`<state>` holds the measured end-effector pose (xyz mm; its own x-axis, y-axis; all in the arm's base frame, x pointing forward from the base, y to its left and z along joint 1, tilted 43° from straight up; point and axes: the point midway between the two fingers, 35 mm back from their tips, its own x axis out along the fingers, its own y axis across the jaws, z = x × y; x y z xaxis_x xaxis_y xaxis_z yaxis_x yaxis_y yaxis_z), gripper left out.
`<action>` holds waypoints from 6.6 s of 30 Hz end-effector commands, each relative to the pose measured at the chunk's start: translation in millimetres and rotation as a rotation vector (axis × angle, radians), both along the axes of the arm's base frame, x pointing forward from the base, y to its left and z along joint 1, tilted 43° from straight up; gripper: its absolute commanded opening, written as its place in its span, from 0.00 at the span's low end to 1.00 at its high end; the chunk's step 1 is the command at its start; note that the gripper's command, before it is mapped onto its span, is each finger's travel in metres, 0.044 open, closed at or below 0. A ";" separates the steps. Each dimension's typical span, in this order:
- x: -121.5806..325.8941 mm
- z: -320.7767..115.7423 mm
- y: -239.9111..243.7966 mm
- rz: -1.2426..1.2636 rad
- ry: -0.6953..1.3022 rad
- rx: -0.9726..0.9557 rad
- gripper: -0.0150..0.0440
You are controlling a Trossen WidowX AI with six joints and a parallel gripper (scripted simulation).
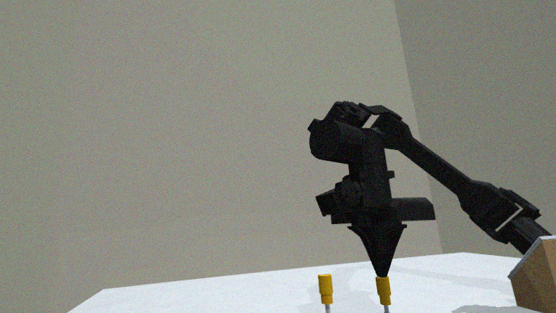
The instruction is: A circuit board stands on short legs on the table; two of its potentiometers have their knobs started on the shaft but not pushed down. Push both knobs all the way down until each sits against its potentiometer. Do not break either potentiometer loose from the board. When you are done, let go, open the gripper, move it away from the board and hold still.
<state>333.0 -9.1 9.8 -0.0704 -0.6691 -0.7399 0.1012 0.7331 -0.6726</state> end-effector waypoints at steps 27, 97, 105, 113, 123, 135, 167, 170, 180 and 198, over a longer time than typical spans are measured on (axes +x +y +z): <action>0.0 -10.6 -12.2 -0.015 0.003 -0.007 0.25; -0.3 -13.3 -14.7 -0.015 0.003 -0.007 0.25; 0.4 -9.5 -11.1 -0.015 0.003 -0.007 0.25; 1.5 -0.3 -2.4 -0.015 0.003 -0.006 0.25; 0.4 5.3 1.3 -0.015 0.011 -0.010 0.30; 10.4 9.7 16.1 0.050 -0.022 0.036 0.39; 43.6 23.6 22.7 0.841 0.700 0.081 0.25; 46.5 24.8 23.1 0.917 0.772 0.086 0.25; 55.7 28.9 24.0 1.168 1.010 0.104 0.25; 70.7 35.9 25.2 1.620 1.442 0.146 0.25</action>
<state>399.7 15.9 42.8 -0.0622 -0.6601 -0.7486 -0.9206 -0.2517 0.2985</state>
